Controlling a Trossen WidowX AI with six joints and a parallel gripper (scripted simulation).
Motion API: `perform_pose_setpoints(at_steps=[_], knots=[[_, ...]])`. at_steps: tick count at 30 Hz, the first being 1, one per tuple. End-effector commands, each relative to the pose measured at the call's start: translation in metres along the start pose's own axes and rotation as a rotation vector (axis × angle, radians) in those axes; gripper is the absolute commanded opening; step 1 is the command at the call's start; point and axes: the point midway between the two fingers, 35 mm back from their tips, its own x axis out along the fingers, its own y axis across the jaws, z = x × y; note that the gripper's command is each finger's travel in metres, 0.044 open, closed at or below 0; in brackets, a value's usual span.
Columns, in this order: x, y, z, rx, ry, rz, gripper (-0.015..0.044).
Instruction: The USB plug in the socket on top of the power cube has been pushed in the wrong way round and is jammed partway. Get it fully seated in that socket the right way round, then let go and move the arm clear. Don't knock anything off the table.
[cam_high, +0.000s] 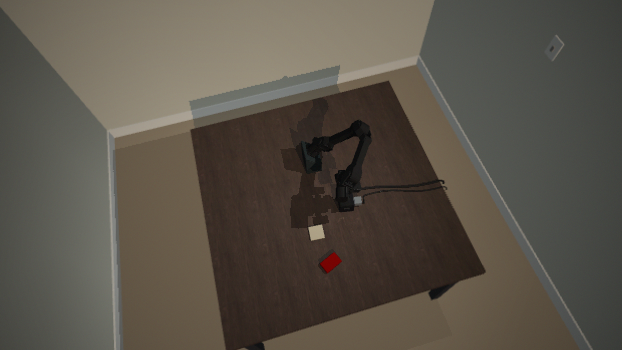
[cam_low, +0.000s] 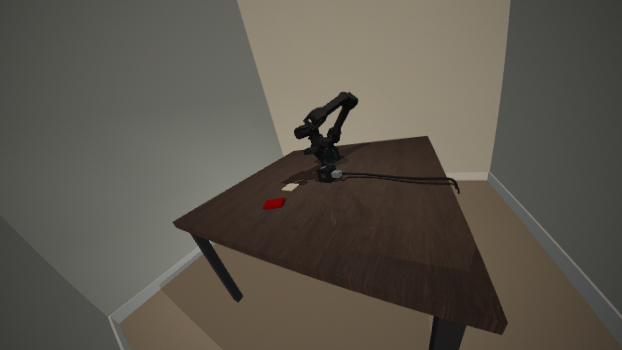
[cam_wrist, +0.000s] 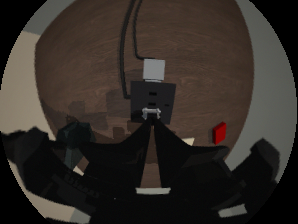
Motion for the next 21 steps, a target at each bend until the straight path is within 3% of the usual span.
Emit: perform_pose_setpoints(at_steps=[1,21], knots=[[0.0015,0.0009,-0.0002,0.006,-0.006,0.002,0.0000],[0.0039,0.0009,-0.0003,0.006,-0.006,0.002,0.0000]])
